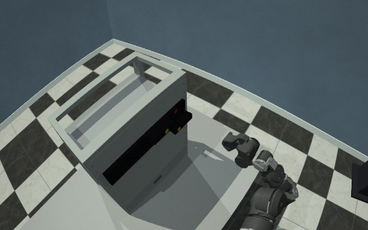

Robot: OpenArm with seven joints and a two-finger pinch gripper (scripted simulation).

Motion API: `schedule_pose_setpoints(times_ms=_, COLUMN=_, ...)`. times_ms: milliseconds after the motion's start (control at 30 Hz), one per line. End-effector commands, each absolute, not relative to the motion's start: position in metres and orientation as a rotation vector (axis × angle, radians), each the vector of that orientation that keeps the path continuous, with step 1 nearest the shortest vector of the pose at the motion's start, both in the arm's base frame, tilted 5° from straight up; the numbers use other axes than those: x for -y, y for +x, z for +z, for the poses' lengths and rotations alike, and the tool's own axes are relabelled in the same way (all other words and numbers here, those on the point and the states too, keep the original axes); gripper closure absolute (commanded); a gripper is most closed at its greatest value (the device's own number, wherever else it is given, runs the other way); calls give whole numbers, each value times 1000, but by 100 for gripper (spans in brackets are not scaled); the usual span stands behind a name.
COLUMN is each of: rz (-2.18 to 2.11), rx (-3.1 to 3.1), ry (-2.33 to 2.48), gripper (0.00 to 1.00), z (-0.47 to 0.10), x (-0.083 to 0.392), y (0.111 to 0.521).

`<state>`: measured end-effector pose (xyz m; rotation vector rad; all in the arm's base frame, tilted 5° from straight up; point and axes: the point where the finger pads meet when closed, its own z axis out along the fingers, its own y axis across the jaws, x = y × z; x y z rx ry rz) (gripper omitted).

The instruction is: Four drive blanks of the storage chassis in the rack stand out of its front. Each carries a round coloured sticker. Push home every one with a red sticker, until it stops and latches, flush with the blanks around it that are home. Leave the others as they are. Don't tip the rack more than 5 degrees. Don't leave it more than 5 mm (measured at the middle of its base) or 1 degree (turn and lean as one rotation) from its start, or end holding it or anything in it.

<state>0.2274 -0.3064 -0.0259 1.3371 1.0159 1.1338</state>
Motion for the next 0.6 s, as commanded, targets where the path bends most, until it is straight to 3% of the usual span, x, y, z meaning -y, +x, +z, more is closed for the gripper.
schedule_pose_setpoints(times_ms=0, rz=1154, rx=-1041, ry=1326, gripper=100, z=-25, x=301, y=222)
schedule_pose_setpoints(times_ms=567, rz=1169, rx=-1046, ry=1315, gripper=100, z=-26, x=296, y=189)
